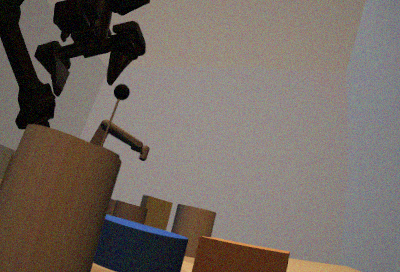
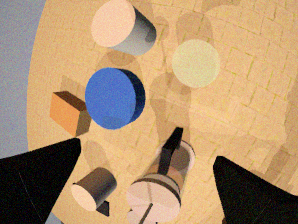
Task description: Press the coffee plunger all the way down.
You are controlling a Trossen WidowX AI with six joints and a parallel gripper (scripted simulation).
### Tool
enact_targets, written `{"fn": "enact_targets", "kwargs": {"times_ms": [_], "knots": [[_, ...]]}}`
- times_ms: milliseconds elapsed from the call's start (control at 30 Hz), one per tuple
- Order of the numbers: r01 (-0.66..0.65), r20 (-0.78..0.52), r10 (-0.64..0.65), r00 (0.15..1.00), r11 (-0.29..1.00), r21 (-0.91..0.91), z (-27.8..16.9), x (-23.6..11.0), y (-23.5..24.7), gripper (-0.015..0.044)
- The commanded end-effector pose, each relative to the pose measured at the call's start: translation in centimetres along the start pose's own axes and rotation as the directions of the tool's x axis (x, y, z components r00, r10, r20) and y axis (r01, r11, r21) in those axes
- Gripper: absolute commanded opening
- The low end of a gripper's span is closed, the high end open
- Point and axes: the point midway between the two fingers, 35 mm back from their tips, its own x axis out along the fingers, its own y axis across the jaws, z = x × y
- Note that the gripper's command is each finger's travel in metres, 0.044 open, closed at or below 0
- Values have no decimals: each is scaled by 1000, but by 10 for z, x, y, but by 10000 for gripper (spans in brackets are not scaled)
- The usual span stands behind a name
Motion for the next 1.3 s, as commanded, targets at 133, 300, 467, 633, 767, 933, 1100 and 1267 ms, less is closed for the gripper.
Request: {"fn": "enact_targets", "kwargs": {"times_ms": [133,300,467,633,767,933,1100,1267], "knots": [[-86,25,102,994,926,-368,-59,-33,20,440],[-84,59,139,989,830,-552,-93,-45,19,440],[-23,198,241,950,685,-728,-104,-71,11,440],[90,326,471,820,456,-885,-116,-111,7,440],[155,344,606,717,342,-927,-125,-135,7,440],[129,338,586,737,369,-921,-125,-112,-1,440],[92,331,561,758,411,-907,-127,-81,-12,440],[90,329,559,761,412,-907,-128,-79,-12,440]]}}
